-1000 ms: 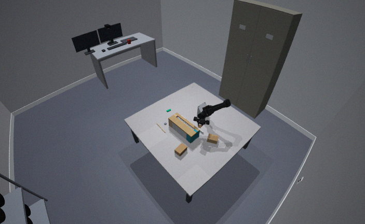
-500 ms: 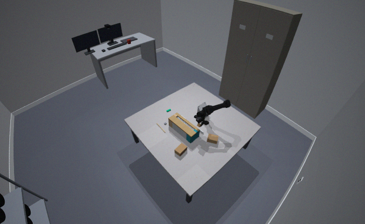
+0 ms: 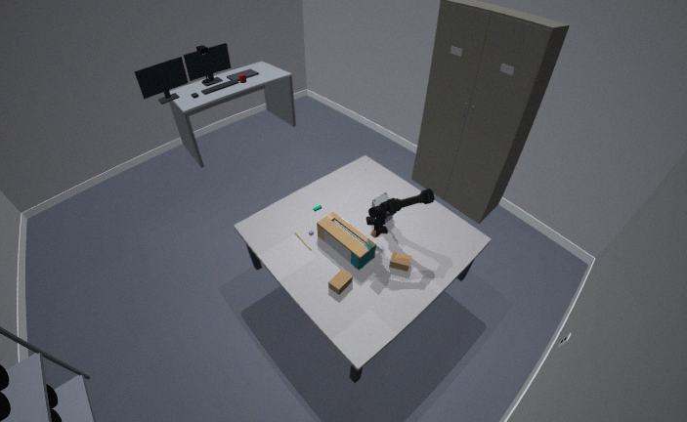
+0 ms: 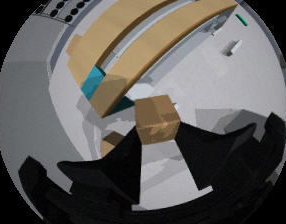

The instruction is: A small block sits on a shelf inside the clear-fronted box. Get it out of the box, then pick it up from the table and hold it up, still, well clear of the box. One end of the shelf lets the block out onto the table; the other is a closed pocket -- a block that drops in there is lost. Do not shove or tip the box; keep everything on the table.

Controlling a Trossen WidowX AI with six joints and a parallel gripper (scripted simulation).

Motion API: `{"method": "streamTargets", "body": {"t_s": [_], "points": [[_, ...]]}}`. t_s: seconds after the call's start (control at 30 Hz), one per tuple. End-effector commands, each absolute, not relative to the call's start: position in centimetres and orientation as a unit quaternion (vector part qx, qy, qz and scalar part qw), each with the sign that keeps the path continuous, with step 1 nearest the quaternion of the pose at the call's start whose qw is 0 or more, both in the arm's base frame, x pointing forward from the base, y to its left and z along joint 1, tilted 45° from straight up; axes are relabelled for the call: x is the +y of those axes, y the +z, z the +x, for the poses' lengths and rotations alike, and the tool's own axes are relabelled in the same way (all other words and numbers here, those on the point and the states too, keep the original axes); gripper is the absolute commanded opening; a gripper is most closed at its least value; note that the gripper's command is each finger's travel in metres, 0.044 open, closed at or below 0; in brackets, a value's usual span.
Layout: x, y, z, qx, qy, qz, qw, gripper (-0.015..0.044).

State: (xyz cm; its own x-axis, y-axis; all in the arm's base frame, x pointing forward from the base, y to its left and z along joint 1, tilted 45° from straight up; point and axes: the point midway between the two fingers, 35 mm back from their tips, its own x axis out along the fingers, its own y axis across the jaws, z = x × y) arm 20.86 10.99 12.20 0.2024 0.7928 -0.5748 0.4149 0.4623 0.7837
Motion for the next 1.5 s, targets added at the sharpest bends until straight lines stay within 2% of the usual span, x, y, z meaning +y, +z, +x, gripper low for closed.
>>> {"method": "streamTargets", "body": {"t_s": [0.0,0.77,1.47], "points": [[10.8,12.5,20.9,0.62,0.117,0.54,0.557,0.0],[9.2,13.6,21.0,0.602,-0.155,0.75,0.228,0.0],[7.8,14.9,21.1,0.483,-0.363,0.786,-0.132,0.0]]}}
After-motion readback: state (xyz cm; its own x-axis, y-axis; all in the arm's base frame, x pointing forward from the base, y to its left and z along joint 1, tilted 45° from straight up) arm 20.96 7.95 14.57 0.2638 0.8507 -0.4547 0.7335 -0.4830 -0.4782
